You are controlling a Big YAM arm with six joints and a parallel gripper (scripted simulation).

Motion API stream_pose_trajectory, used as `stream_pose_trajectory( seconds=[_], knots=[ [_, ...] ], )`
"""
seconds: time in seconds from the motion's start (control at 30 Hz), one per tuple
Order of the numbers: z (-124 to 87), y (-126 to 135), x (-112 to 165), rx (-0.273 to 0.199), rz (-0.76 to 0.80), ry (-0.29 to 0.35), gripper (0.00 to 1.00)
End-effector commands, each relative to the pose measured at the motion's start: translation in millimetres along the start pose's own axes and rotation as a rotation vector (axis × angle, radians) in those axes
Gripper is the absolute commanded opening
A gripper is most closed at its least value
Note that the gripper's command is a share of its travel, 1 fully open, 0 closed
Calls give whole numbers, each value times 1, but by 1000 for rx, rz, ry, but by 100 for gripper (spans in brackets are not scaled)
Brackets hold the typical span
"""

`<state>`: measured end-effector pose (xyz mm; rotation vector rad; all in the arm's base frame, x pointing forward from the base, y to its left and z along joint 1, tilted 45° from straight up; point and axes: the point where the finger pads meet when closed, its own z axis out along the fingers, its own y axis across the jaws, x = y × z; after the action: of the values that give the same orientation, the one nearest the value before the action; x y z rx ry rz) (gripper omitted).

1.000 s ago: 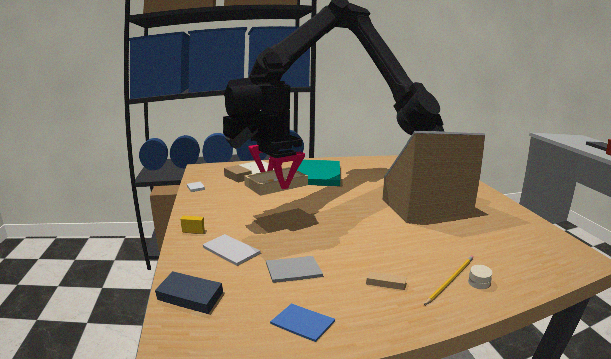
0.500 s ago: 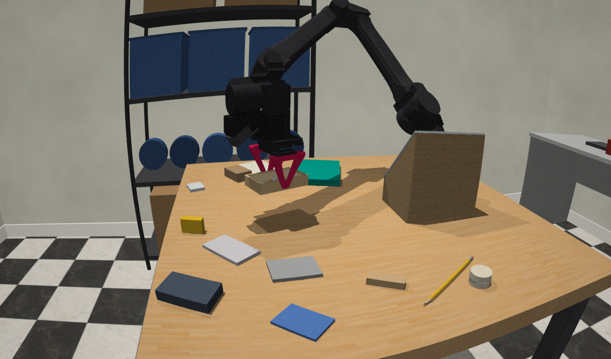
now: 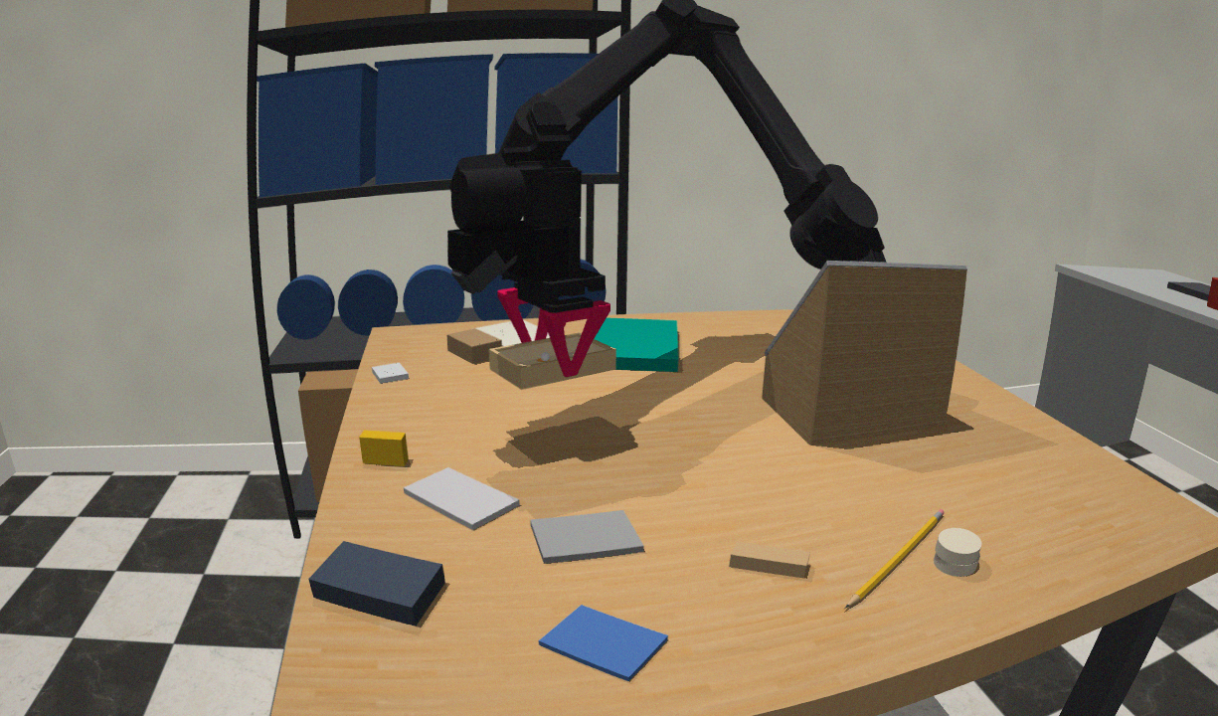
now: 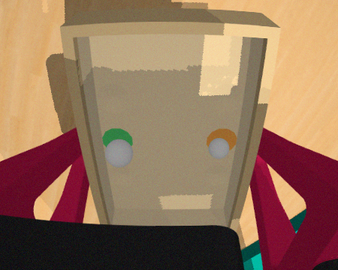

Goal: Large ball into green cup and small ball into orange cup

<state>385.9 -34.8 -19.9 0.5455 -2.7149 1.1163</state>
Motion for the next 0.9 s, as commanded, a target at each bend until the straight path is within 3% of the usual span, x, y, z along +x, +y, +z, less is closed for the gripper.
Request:
stream_pose_trajectory(
  seconds=[0.0,0.87],
  knots=[
    [-15,-9,-12,10,18,-42,70],
    [-15,-7,-15,12,18,-33,70]
  ],
)
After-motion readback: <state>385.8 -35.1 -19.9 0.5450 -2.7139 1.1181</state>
